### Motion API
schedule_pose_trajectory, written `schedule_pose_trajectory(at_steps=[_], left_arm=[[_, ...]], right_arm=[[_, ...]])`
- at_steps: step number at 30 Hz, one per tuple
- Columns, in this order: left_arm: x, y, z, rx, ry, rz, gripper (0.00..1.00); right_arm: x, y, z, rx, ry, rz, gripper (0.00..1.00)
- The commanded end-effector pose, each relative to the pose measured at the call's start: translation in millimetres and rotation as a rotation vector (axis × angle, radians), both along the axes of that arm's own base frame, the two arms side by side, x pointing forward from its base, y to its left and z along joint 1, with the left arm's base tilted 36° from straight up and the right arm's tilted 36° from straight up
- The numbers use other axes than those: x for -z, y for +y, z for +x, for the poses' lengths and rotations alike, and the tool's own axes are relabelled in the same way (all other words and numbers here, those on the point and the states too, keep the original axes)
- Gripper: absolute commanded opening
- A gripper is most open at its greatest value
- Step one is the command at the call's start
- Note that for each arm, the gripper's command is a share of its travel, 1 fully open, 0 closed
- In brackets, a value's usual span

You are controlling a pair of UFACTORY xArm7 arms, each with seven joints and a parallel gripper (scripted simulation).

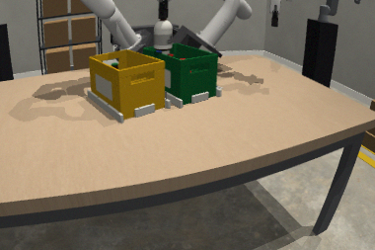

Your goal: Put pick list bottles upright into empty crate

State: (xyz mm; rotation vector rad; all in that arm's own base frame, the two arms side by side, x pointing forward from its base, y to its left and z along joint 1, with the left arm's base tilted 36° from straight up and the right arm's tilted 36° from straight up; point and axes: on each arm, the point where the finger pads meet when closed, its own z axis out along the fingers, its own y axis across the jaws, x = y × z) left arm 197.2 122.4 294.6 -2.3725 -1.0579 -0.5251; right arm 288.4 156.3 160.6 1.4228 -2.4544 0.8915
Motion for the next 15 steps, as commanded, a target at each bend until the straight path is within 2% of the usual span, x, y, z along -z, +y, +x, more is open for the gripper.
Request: schedule_pose_trajectory(at_steps=[1, 15], left_arm=[[-1.3, 0, 0, 0.001, -0.003, 0.001, 1.00], [-1.3, 0, 0, 0.001, -0.003, 0.001, 1.00]], right_arm=[[3.1, 6, -5, -0.002, -0.002, 0.003, 0.00], [15.2, 19, -21, -0.002, -0.002, 0.003, 0.00]])
